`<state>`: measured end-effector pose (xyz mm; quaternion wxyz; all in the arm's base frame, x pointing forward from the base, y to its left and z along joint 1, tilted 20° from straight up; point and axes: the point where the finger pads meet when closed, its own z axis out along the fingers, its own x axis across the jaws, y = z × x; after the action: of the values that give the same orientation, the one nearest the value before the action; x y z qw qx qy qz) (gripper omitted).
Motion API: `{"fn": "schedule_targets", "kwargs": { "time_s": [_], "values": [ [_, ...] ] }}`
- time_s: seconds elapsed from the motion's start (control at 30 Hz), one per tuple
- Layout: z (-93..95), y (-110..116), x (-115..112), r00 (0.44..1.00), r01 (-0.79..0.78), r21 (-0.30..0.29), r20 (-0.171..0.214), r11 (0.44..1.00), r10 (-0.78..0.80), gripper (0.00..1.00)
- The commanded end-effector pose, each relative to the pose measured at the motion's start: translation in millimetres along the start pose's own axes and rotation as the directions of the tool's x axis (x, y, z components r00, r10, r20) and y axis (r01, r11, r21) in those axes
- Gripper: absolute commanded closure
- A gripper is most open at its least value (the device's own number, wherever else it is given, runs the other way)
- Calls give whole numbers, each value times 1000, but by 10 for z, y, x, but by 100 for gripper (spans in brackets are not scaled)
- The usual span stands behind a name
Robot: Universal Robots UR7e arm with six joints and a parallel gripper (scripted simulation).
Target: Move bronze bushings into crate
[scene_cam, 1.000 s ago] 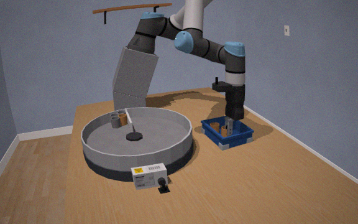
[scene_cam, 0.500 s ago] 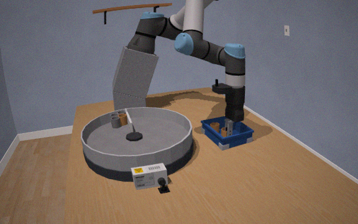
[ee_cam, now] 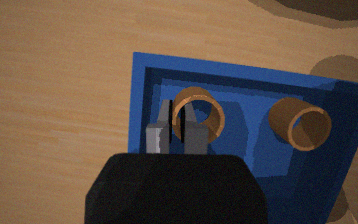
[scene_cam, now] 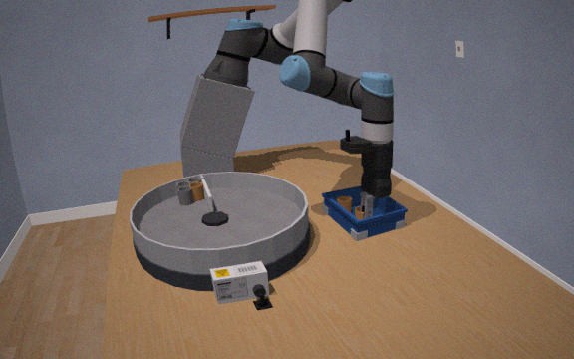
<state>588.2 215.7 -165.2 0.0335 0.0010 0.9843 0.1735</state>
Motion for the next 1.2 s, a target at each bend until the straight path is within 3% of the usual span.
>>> {"fn": "schedule_targets", "kwargs": {
  "time_s": [0.0, 0.93, 0.97, 1.17],
  "values": [
    [49, 1, -7, 1000, 0, 0, 2, 1000, 0, 100],
    [81, 1, -7, 1000, 0, 0, 2, 1000, 0, 100],
    [81, 1, -7, 1000, 0, 0, 2, 1000, 0, 53],
    [81, 1, -7, 1000, 0, 0, 2, 1000, 0, 53]
  ]
}}
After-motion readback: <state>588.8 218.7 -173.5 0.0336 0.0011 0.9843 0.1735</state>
